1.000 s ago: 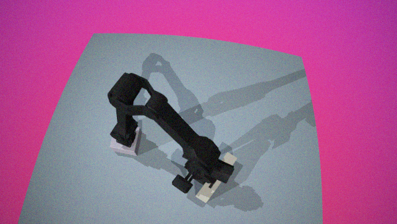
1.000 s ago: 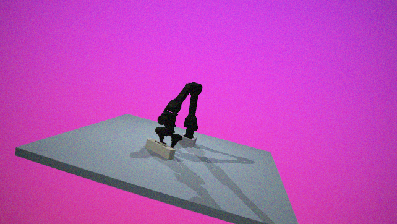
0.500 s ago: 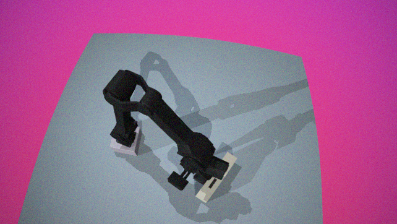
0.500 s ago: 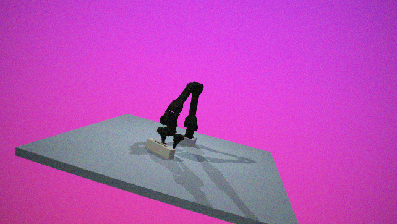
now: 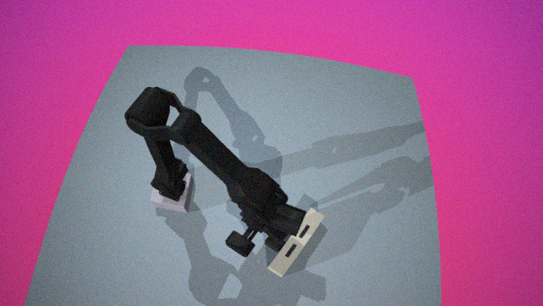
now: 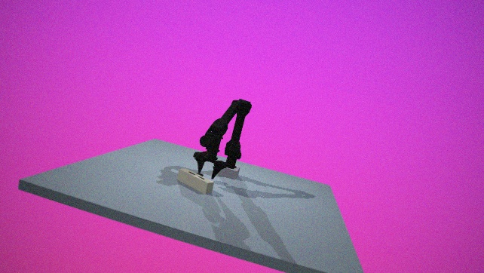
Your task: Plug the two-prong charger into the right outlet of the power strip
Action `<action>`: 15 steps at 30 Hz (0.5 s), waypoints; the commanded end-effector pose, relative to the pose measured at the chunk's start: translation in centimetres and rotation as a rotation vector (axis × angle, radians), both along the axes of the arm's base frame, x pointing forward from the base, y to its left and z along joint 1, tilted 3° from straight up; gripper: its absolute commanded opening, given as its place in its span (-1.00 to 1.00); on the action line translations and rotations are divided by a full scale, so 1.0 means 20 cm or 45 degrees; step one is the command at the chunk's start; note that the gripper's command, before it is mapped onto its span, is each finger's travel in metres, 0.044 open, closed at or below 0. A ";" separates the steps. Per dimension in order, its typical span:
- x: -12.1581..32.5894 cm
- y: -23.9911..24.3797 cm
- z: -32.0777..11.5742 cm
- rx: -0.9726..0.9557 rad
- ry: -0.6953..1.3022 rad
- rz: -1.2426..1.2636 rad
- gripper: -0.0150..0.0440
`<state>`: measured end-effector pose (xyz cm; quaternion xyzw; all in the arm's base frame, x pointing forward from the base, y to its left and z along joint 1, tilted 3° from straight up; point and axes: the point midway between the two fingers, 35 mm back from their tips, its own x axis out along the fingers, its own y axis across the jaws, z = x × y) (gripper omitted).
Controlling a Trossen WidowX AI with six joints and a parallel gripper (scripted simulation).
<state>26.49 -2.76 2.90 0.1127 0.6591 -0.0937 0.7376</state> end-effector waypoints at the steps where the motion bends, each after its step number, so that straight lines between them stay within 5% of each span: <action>1: 0.02 -0.02 0.12 -0.081 -0.226 0.009 1.00; 7: 0.05 -0.04 0.29 -0.172 -0.564 -0.051 1.00; 15: 0.05 -0.04 0.30 -0.174 -0.574 -0.054 1.00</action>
